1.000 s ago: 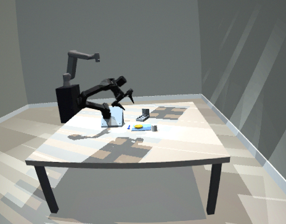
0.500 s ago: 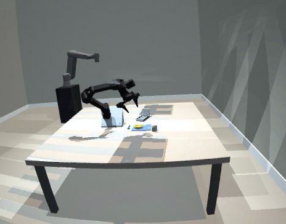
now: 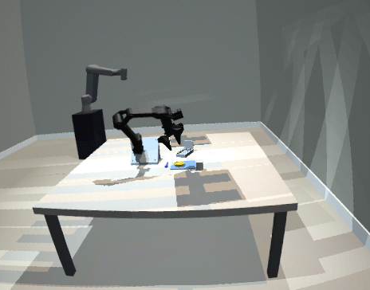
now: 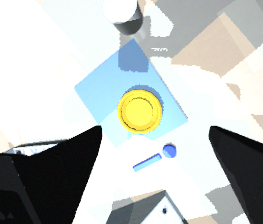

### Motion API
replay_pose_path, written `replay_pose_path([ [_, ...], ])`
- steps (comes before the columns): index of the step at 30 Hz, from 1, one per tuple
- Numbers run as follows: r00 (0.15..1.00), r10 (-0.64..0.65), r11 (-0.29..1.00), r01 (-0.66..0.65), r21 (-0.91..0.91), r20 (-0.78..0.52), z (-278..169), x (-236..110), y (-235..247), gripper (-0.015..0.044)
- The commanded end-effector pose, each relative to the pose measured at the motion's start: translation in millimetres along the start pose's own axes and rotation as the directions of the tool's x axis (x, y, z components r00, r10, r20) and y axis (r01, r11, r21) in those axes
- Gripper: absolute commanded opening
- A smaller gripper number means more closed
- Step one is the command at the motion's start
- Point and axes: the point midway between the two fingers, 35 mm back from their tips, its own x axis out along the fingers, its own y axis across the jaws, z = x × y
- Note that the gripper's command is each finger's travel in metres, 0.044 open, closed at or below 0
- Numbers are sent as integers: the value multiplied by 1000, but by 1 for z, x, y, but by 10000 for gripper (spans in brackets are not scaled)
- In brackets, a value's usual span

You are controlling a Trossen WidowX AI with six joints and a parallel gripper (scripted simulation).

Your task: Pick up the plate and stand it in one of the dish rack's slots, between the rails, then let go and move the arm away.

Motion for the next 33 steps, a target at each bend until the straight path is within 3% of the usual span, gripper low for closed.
replay_pose_path([
  [1,999,-17,995,13,-95,-33,-3,10,6,400],
  [17,972,-147,840,25,-541,-183,-16,64,25,400],
  [33,970,-151,830,20,-557,-190,-19,83,24,400],
])
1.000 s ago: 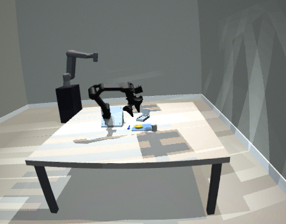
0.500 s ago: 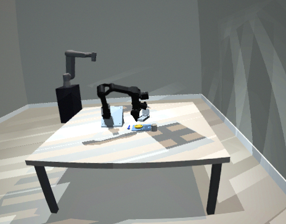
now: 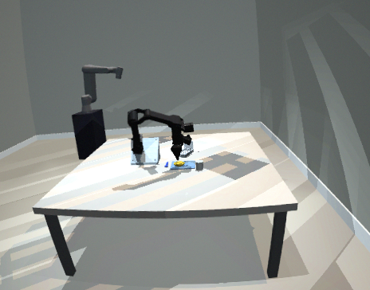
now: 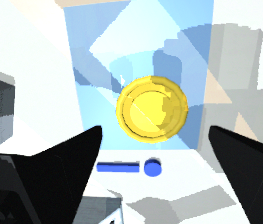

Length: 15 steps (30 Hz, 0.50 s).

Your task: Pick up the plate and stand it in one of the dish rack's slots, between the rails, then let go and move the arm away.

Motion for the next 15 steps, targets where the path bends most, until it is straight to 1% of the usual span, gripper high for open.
replay_pose_path([
  [1,1000,0,1000,0,-10,-4,0,6,1,400],
  [15,1000,-1,1000,1,-10,-4,1,29,1,400],
])
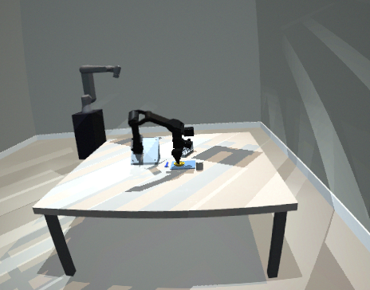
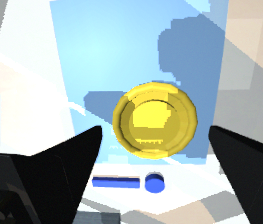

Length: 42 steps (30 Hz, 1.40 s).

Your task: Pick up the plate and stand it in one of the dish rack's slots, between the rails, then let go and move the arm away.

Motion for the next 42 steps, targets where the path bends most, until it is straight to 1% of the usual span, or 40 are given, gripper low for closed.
replay_pose_path([
  [1,1000,-4,1000,4,-10,-4,0,6,1,400],
  [11,1000,-7,1000,7,-10,-4,-1,22,0,400],
  [13,1000,-7,1000,7,-10,-4,-1,23,0,400],
  [16,1000,-7,1000,7,-10,-4,-1,23,0,381],
  [21,1000,-7,1000,7,-10,-4,-1,23,0,381],
  [31,1000,-7,1000,7,-10,-4,-1,23,0,315],
  [34,1000,-6,1000,6,-10,-3,1,20,0,236],
  [42,1000,9,1000,-8,-18,9,10,-18,4,26],
])
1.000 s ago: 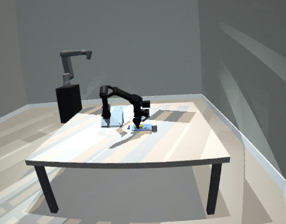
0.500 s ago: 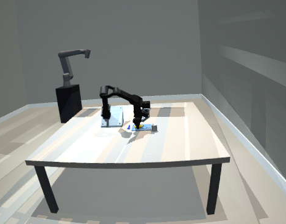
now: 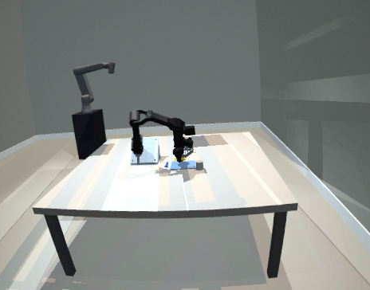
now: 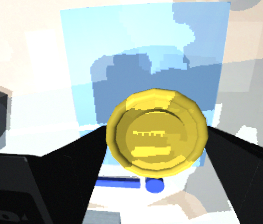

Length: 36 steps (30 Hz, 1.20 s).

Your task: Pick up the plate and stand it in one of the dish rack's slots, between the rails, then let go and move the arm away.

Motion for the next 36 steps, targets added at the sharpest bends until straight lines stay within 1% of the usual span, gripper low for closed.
replay_pose_path([
  [1,1000,9,1000,-9,1,9,5,-17,2,0],
  [10,1000,18,1000,-18,-7,20,10,-60,5,0],
  [29,1000,5,1000,-5,-19,26,12,-138,6,0],
  [33,1000,4,1000,-3,-15,26,12,-144,6,0],
  [36,1000,11,998,-12,60,21,11,-144,31,0],
])
